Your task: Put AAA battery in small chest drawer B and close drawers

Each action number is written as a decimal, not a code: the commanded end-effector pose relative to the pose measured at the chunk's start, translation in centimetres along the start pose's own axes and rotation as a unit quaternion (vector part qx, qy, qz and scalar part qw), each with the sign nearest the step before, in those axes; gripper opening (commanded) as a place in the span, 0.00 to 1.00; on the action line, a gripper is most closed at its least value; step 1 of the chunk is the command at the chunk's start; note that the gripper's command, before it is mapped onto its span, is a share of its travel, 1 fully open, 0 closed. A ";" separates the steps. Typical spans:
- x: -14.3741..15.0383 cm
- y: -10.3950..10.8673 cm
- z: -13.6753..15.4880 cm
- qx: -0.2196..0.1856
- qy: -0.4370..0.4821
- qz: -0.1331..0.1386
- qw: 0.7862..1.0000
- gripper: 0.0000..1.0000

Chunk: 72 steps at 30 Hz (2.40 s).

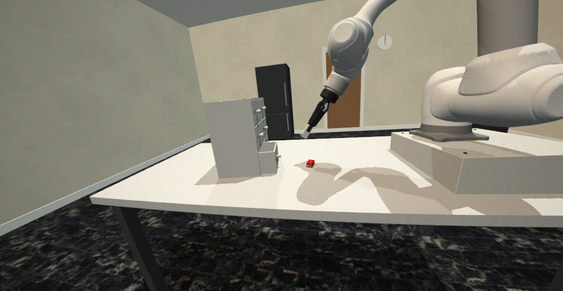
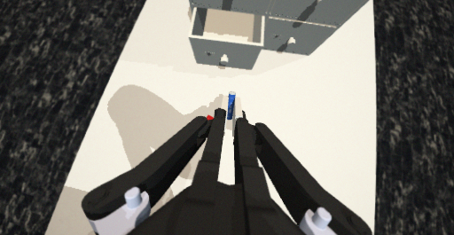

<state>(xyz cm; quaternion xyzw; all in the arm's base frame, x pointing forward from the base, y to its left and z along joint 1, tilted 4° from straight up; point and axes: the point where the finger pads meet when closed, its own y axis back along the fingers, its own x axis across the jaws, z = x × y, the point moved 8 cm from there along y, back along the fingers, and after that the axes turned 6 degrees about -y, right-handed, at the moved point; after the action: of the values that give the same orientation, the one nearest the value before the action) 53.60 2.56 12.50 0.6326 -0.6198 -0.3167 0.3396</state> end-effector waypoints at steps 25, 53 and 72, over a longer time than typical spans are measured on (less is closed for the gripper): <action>0.6 0.0 0.9 0.039 0.000 -0.014 0.999 0.03; 1.1 -0.9 4.9 0.228 -0.002 -0.033 0.973 0.03; 1.2 -1.4 6.1 0.290 -0.002 -0.039 0.956 0.03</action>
<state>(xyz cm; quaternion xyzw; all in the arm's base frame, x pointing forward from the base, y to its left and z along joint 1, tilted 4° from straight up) 49.48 1.16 8.02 0.7256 -0.6601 -0.1422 0.1322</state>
